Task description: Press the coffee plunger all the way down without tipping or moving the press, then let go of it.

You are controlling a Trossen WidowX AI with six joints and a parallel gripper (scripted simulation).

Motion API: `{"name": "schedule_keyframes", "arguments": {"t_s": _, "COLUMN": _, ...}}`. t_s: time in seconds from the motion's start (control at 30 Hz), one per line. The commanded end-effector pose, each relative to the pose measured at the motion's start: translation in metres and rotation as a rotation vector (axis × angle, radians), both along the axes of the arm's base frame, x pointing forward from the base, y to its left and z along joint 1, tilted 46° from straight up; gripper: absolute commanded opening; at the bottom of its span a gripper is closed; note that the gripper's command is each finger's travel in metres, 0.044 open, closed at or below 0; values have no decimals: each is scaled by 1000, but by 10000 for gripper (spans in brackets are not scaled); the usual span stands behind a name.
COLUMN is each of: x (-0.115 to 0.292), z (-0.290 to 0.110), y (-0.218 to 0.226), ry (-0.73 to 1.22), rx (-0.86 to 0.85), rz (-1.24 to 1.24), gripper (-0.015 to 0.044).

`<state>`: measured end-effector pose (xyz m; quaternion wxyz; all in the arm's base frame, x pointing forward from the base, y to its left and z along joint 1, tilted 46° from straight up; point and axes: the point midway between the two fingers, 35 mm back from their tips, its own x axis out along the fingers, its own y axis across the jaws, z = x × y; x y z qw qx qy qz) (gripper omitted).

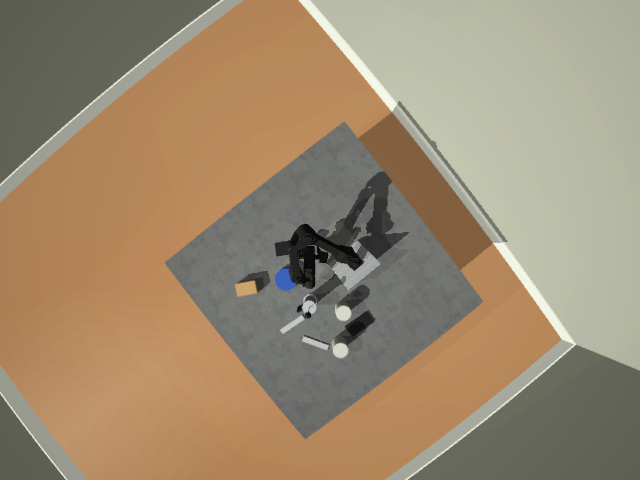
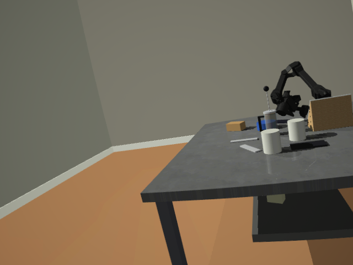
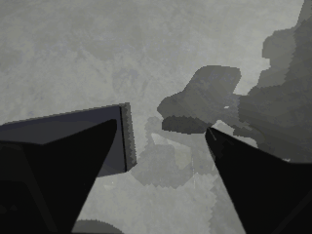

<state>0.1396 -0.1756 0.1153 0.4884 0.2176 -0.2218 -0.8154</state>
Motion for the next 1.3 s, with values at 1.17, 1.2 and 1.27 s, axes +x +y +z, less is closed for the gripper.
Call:
{"name": "schedule_keyframes", "arguments": {"t_s": 1.17, "x": 128, "z": 9, "y": 159, "ry": -2340, "rx": 34, "rz": -419, "gripper": 440}}
{"name": "schedule_keyframes", "arguments": {"t_s": 1.2, "x": 133, "z": 10, "y": 173, "ry": -2440, "rx": 82, "rz": -494, "gripper": 440}}
{"name": "schedule_keyframes", "arguments": {"t_s": 1.27, "x": 142, "z": 21, "y": 189, "ry": -2603, "rx": 134, "rz": -630, "gripper": 440}}
